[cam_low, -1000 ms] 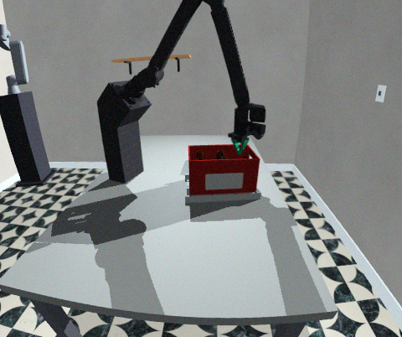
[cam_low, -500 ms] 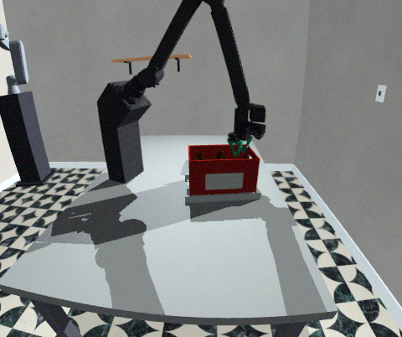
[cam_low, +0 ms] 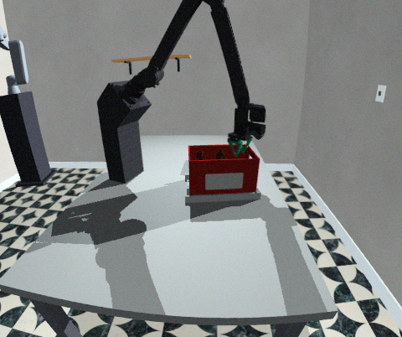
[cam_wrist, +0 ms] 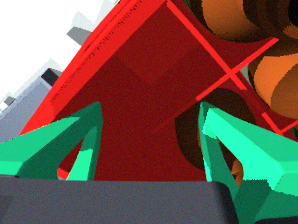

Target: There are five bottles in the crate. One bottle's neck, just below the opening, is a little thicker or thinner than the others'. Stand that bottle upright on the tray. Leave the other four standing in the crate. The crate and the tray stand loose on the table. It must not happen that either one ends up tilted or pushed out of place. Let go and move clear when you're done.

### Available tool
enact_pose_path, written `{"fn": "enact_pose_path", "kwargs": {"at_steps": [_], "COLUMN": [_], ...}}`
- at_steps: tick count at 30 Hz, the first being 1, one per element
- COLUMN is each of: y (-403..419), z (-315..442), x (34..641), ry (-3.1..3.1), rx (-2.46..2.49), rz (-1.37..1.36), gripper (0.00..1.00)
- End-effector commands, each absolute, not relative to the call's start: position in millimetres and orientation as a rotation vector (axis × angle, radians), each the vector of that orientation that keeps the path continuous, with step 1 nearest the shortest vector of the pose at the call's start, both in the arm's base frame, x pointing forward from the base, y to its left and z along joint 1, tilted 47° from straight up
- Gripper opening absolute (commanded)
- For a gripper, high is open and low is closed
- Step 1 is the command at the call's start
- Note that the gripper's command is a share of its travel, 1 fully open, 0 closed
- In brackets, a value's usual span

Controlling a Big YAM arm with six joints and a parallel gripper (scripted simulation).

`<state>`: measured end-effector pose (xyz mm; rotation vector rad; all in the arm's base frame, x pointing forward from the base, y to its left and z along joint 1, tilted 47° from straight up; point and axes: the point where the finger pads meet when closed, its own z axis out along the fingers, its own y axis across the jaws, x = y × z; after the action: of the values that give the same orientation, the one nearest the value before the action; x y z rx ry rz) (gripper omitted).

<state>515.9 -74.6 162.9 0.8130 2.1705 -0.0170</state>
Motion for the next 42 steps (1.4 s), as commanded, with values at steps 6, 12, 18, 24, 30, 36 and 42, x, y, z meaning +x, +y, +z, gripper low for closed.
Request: {"fn": "enact_pose_path", "kwargs": {"at_steps": [6,12,18,24,30,36,42], "y": [-79.6,-79.6,-75.7,-67.5,-62.6,-57.6,-55.8], "z": [167.3,167.4,179.5,177.3,186.6,199.7,213.7], "x": [523.1,523.1,515.6,508.3,497.6,483.8,477.0], "ry": [2.153,2.153,2.143,2.160,2.159,2.159,2.148], "rx": [0.808,0.808,0.803,0.802,0.808,0.808,0.810], "rz": [-0.015,-0.015,-0.008,-0.005,-0.003,-0.003,-0.001], "gripper": [0.61,0.61,0.61,0.61,0.61,0.61,0.61]}}
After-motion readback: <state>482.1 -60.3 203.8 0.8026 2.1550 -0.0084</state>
